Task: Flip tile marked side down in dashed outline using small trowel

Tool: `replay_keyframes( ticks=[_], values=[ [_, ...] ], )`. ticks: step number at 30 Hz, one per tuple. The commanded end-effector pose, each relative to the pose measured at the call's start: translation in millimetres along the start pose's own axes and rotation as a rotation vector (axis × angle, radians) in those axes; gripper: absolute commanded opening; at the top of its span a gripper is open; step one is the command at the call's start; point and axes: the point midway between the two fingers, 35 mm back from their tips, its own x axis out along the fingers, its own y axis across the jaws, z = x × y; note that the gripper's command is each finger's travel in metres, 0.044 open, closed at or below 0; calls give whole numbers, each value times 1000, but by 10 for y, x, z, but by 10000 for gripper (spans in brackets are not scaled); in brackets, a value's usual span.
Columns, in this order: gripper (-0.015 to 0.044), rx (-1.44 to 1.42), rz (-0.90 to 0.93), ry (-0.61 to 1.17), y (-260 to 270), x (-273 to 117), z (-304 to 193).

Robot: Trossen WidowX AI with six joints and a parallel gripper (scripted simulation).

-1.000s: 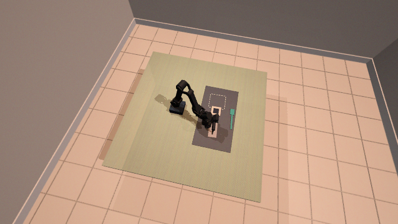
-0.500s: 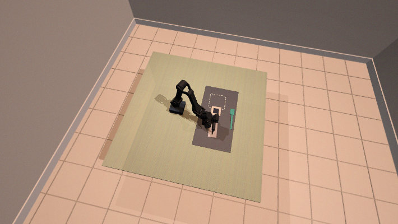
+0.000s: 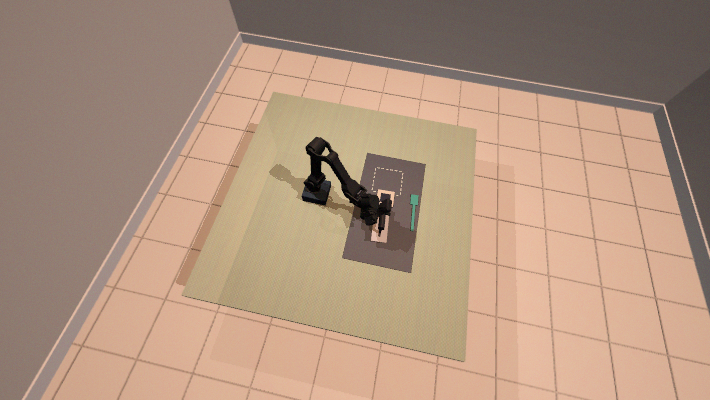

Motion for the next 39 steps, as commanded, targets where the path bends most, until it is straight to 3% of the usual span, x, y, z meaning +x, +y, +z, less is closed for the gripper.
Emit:
replay_keyframes(
  ticks=[1,9,39],
  values=[
    [0,-10,11,1,95,-64,-1],
    [0,-60,10,-96,53,67,-135],
    [0,-60,10,-96,-248,322,-135]
  ],
)
